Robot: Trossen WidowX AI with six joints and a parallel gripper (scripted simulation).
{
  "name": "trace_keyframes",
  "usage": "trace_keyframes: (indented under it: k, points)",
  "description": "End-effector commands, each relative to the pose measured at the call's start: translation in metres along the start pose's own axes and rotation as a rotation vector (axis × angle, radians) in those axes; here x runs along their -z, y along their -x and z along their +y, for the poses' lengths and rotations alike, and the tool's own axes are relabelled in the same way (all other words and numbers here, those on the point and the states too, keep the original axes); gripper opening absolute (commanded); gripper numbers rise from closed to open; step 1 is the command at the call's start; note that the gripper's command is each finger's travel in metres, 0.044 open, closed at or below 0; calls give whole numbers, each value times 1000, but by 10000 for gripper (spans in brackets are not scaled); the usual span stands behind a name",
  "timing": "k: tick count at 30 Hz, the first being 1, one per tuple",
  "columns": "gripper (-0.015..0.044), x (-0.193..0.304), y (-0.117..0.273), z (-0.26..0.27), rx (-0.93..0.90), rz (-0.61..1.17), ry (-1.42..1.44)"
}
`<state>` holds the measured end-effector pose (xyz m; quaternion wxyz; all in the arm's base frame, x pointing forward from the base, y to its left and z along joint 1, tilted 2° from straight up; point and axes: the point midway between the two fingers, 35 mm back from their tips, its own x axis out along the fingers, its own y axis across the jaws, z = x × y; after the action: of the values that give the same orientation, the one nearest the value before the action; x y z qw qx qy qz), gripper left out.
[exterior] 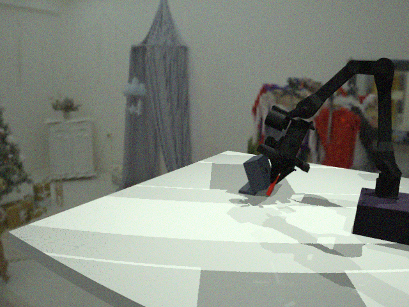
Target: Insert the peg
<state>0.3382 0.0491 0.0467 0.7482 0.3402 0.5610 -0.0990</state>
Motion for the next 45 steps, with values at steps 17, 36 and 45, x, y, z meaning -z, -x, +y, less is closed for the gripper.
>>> trace_keyframes:
  k: [17,36,45]
  points:
    - [0,-16,-2,-20,-97,-52,-167]
    - [0,-32,0,-37,-189,-107,-304]
    - [0,-38,3,-46,-233,-133,-365]
